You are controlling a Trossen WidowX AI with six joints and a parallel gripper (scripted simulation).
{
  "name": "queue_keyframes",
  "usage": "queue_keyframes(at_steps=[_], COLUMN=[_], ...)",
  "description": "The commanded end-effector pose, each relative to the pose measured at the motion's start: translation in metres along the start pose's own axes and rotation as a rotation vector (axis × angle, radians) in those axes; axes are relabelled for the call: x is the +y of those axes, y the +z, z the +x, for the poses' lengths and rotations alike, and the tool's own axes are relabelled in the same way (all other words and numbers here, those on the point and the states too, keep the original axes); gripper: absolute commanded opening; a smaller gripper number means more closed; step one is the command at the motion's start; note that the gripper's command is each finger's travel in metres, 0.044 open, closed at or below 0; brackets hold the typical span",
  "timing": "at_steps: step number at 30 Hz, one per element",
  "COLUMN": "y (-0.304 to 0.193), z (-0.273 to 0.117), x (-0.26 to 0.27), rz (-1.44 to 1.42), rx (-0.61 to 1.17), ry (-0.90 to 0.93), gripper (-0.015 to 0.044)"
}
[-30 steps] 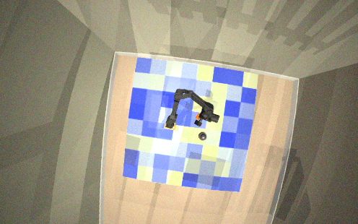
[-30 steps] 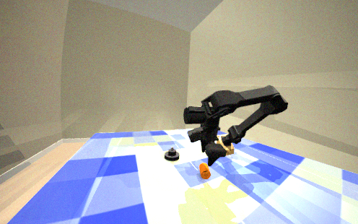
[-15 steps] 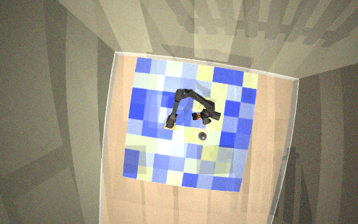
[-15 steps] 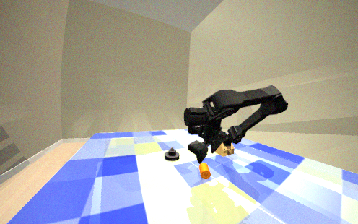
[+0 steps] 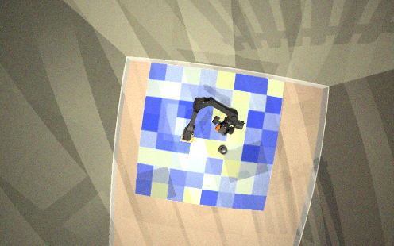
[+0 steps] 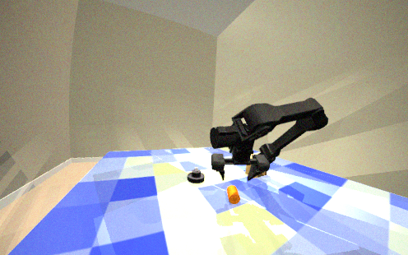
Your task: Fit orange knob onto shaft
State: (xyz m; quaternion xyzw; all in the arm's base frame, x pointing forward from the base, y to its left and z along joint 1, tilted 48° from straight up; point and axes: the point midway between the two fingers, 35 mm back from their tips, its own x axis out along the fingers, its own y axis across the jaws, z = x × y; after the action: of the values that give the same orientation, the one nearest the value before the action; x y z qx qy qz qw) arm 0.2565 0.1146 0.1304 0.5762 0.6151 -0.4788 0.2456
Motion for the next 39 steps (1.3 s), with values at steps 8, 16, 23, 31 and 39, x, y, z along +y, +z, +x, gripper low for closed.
queue_keyframes(at_steps=[8, 16, 23, 31, 39], y=[-0.007, -0.009, -0.013, -0.017, -0.021], z=[0.024, 0.030, 0.041, 0.053, 0.065], x=[0.000, 0.001, 0.001, 0.002, 0.001], rz=[0.044, 0.044, 0.044, 0.044, 0.044], rx=[-0.015, -0.015, -0.014, -0.014, -0.013], ry=[-0.009, -0.009, -0.009, -0.009, -0.009], gripper=[0.0440, 0.0440, 0.0440, 0.0440, 0.0440])
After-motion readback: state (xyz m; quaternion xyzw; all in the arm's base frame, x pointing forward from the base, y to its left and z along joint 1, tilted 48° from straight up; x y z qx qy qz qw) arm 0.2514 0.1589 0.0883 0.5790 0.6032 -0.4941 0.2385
